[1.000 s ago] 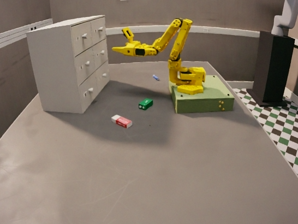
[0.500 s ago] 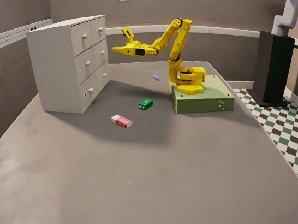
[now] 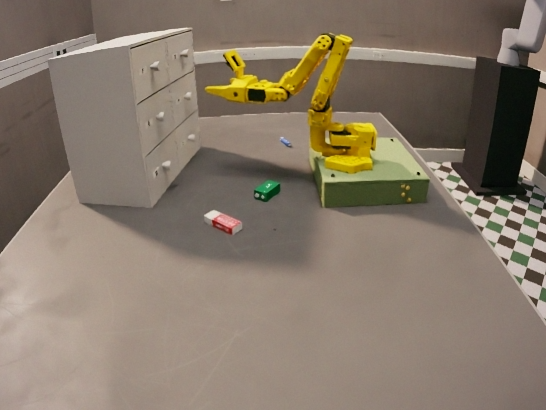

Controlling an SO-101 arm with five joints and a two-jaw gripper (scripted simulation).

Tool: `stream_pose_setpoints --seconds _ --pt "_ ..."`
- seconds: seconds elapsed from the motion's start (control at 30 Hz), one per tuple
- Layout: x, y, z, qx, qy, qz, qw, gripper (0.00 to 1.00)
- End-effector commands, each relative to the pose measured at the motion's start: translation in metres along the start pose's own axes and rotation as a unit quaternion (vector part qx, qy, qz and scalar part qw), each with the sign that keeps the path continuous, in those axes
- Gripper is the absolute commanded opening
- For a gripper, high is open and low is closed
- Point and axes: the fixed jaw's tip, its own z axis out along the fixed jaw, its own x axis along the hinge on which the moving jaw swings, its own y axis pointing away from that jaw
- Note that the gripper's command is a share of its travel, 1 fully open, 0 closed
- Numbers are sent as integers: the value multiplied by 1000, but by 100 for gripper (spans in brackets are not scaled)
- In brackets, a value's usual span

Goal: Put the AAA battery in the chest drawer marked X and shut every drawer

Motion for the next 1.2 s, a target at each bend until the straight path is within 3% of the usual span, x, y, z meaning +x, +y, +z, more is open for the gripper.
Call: stream_pose_setpoints --seconds 0.0,0.77,1.17 --pt "7 -2 -2 4 13 4 1000 50" --pt "7 -2 -2 4 13 4 1000 50" --pt "2 79 -13 -153 12 6 988 50"
